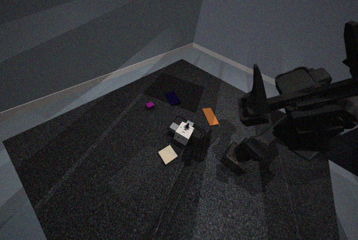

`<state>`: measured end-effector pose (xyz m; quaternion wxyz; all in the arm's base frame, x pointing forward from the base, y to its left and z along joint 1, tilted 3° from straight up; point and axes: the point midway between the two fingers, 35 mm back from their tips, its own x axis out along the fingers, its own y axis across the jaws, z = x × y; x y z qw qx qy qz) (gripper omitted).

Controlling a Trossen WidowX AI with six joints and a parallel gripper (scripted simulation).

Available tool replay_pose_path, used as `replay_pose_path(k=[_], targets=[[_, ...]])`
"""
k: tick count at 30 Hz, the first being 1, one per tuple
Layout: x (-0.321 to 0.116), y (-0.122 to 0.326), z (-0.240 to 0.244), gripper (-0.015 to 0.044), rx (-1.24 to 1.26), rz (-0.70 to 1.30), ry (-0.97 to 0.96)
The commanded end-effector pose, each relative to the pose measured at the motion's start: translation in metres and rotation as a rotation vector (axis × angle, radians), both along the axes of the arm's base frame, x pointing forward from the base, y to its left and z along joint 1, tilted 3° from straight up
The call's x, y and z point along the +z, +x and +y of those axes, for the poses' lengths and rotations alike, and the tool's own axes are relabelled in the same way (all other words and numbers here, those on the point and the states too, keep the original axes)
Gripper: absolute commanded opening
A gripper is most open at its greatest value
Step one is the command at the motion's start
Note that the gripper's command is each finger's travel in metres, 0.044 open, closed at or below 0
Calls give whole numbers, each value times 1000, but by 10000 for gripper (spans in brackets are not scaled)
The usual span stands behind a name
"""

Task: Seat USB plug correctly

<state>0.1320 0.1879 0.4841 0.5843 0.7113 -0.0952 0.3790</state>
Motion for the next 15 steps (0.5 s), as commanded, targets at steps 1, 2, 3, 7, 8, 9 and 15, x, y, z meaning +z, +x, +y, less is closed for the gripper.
replay_pose_path(k=[1,2,3,7,8,9,15], targets=[[-1,2,3,426,-2,1,-14],[-4,7,12,440,-7,6,-57],[-11,18,27,440,-16,18,-127],[-53,68,71,440,-40,125,-395],[-62,77,75,440,-43,151,-435],[-72,87,80,440,-45,180,-477],[-135,146,83,440,-84,393,-678]])
